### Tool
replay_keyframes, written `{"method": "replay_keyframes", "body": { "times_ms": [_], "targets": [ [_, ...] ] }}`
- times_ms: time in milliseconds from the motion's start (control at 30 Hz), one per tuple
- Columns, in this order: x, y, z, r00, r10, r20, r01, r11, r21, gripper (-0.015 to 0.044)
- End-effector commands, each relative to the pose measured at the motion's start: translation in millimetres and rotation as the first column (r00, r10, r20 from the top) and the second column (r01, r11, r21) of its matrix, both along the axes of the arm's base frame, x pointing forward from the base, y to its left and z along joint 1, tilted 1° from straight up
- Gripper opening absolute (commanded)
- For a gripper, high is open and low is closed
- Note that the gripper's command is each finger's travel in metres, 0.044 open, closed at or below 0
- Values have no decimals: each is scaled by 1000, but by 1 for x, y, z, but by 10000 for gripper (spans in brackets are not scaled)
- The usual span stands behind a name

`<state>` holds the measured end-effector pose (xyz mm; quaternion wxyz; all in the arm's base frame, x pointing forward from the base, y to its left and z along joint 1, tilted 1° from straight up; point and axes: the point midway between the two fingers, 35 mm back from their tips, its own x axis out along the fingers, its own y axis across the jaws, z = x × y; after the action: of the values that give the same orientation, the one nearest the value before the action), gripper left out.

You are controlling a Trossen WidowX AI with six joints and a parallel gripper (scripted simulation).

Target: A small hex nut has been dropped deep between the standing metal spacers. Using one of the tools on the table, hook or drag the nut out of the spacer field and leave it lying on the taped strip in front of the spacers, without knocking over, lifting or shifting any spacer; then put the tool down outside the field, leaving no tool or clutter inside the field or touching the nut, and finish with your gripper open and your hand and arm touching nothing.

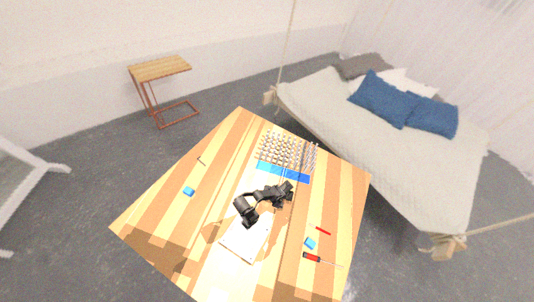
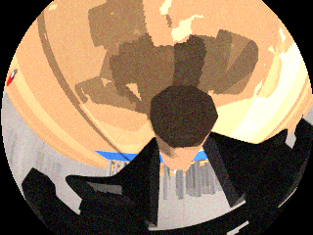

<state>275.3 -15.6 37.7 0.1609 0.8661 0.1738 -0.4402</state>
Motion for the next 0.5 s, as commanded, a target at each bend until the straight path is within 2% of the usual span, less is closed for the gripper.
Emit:
{"method": "replay_keyframes", "body": {
  "times_ms": [0, 467],
  "targets": [
    [7, 0, 4, 1000, -5, 14, 5, 1000, -2, 0],
    [16, 4, 5, 1000, -5, 14, 5, 1000, -2, 0]
  ]
}}
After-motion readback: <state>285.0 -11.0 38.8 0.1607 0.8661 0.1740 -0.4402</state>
